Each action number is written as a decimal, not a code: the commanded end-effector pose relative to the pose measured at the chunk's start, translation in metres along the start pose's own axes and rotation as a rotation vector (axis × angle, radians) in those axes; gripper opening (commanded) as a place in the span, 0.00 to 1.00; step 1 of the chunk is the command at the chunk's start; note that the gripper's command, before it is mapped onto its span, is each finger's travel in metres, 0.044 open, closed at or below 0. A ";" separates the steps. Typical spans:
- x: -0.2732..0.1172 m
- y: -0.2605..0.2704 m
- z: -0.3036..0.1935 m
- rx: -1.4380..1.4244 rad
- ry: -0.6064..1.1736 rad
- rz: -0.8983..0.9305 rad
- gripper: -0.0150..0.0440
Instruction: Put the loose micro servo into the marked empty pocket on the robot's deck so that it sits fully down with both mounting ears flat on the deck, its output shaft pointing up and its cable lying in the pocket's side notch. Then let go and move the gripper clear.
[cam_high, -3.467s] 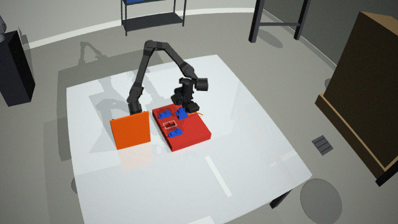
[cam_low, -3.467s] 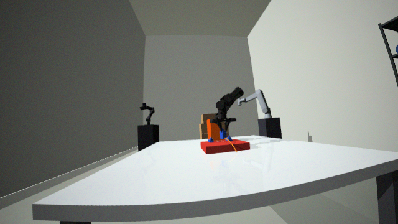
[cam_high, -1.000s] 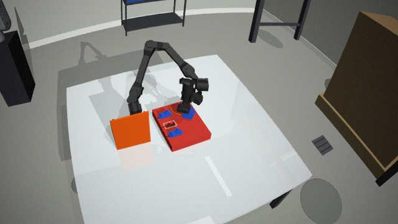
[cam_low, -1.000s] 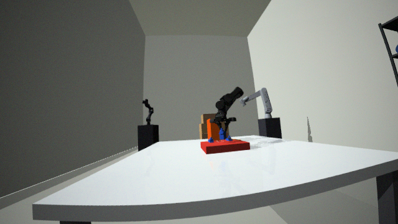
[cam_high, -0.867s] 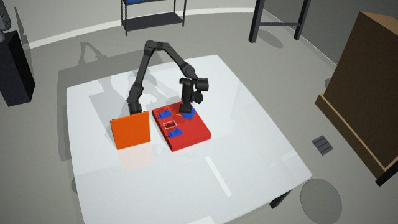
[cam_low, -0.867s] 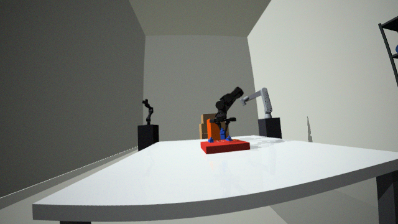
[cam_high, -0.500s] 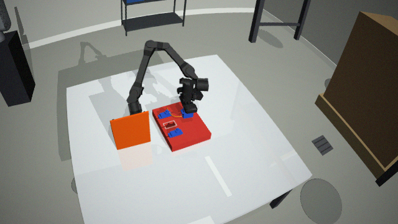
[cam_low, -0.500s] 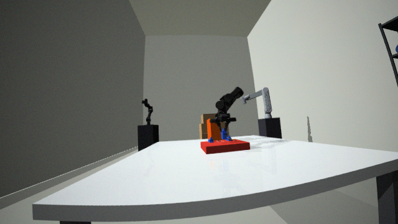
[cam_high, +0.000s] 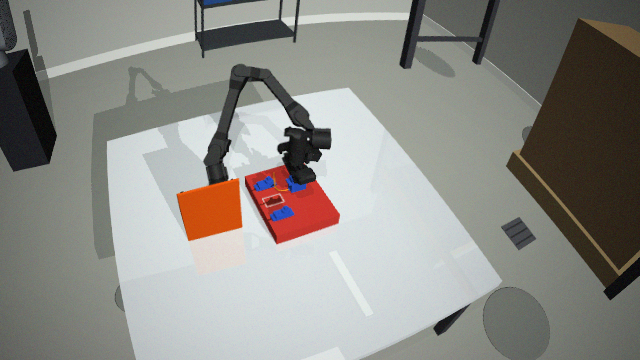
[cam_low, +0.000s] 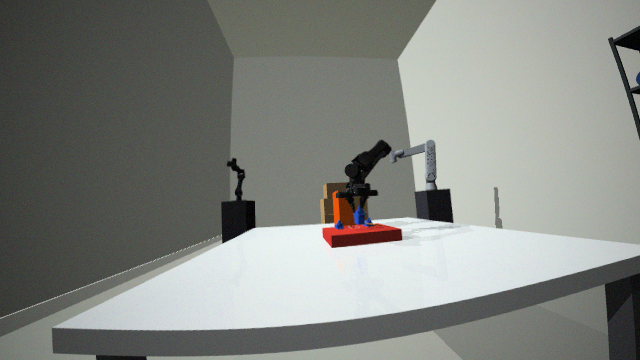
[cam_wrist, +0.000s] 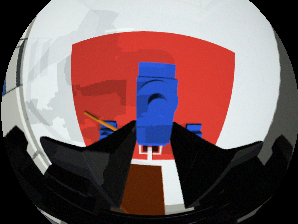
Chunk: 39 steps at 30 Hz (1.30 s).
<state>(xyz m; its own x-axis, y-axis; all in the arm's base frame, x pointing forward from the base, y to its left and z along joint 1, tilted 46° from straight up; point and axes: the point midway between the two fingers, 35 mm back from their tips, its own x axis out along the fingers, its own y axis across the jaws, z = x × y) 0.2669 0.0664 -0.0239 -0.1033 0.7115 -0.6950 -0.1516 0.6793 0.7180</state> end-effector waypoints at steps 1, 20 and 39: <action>-0.004 -0.001 -0.013 -0.007 -0.013 -0.007 0.25; -0.003 -0.002 -0.093 -0.004 -0.010 -0.007 0.25; 0.018 -0.002 -0.092 -0.004 -0.010 -0.006 0.25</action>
<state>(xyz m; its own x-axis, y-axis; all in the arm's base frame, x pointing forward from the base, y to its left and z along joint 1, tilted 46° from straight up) 0.1753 0.0598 -0.0397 -0.0934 0.7060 -0.7020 -0.1634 0.6846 0.7103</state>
